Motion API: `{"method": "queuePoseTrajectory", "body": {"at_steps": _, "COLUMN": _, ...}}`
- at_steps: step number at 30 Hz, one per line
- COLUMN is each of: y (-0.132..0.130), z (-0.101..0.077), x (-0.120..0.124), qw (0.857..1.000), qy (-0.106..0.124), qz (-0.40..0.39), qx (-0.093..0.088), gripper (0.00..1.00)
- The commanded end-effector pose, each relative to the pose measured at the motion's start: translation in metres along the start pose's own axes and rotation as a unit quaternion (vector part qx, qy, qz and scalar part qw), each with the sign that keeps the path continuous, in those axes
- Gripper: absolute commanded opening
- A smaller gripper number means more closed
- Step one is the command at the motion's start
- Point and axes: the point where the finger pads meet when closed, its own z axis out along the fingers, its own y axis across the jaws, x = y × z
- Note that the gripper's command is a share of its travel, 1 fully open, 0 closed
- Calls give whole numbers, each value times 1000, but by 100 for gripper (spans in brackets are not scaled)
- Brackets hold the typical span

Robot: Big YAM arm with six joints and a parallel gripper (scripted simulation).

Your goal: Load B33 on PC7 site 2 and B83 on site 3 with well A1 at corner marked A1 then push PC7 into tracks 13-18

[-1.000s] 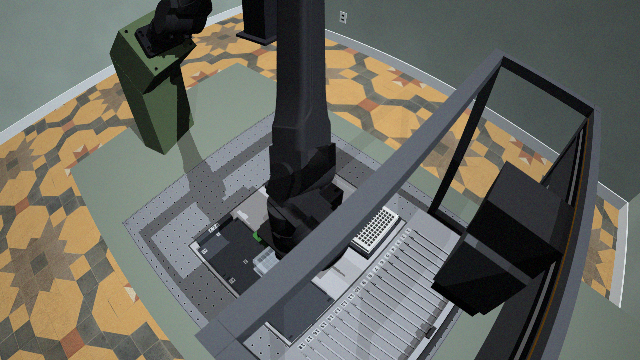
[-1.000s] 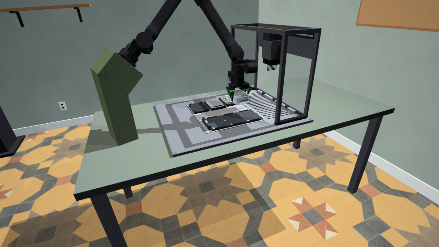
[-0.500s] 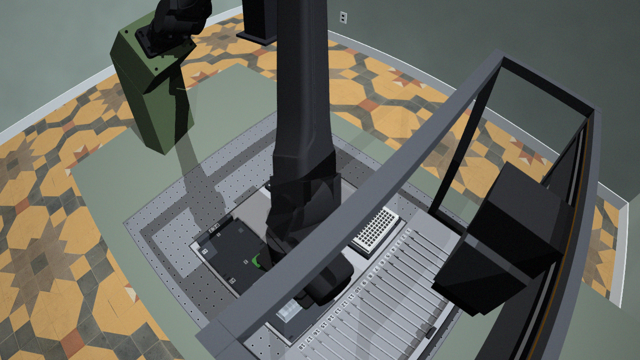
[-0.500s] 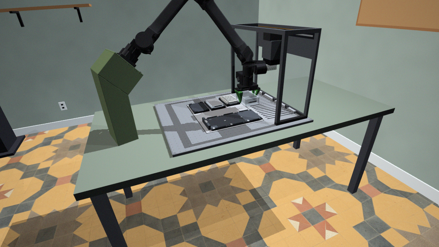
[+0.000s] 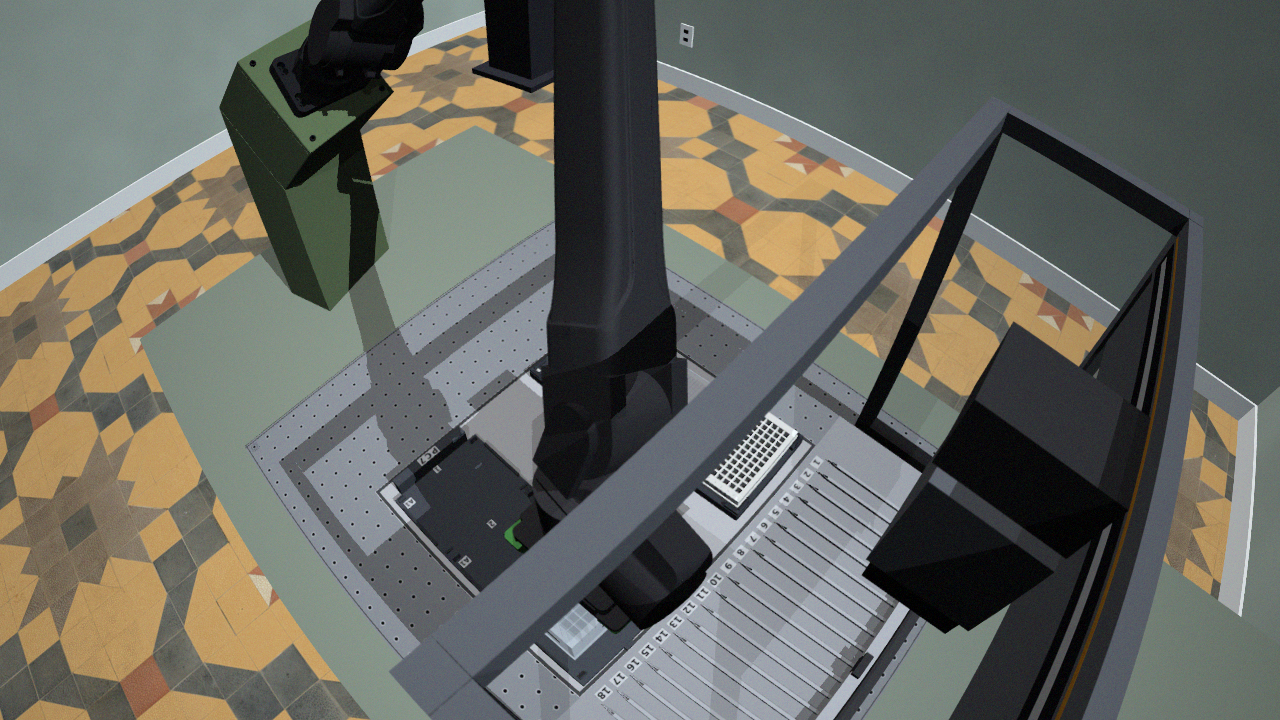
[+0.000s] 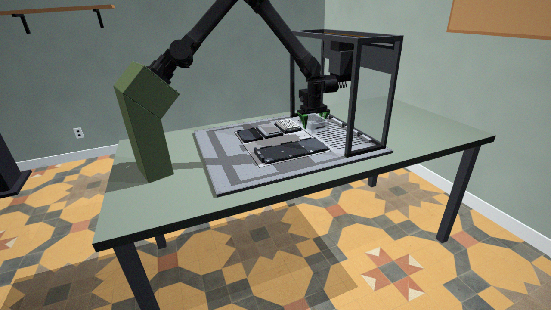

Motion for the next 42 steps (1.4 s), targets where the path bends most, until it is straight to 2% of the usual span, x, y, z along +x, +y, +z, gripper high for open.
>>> {"method": "queuePoseTrajectory", "body": {"at_steps": 1, "y": -13, "z": -11, "x": 1, "qw": 1000, "qy": 3, "qz": -5, "qx": 14, "gripper": 0}}
{"method": "queuePoseTrajectory", "body": {"at_steps": 15, "y": -12, "z": -11, "x": 1, "qw": 1000, "qy": 3, "qz": -5, "qx": 14, "gripper": 0}}
{"method": "queuePoseTrajectory", "body": {"at_steps": 16, "y": 3, "z": 7, "x": 1, "qw": 1000, "qy": -1, "qz": -2, "qx": 1, "gripper": 0}}
{"method": "queuePoseTrajectory", "body": {"at_steps": 17, "y": 1, "z": 11, "x": -4, "qw": 1000, "qy": -4, "qz": -3, "qx": 1, "gripper": 0}}
{"method": "queuePoseTrajectory", "body": {"at_steps": 21, "y": -15, "z": 17, "x": -4, "qw": 1000, "qy": -1, "qz": -6, "qx": 14, "gripper": 0}}
{"method": "queuePoseTrajectory", "body": {"at_steps": 27, "y": -16, "z": 25, "x": 2, "qw": 1000, "qy": 2, "qz": -3, "qx": 16, "gripper": 0}}
{"method": "queuePoseTrajectory", "body": {"at_steps": 28, "y": -16, "z": 24, "x": 12, "qw": 1000, "qy": 8, "qz": 2, "qx": 18, "gripper": 0}}
{"method": "queuePoseTrajectory", "body": {"at_steps": 30, "y": -17, "z": 35, "x": -3, "qw": 1000, "qy": -1, "qz": -6, "qx": 15, "gripper": 0}}
{"method": "queuePoseTrajectory", "body": {"at_steps": 37, "y": -19, "z": 55, "x": -5, "qw": 1000, "qy": -2, "qz": -6, "qx": 15, "gripper": 0}}
{"method": "queuePoseTrajectory", "body": {"at_steps": 40, "y": -18, "z": 59, "x": 6, "qw": 1000, "qy": 4, "qz": -1, "qx": 16, "gripper": 0}}
{"method": "queuePoseTrajectory", "body": {"at_steps": 42, "y": -18, "z": 67, "x": -2, "qw": 1000, "qy": -1, "qz": -4, "qx": 15, "gripper": 0}}
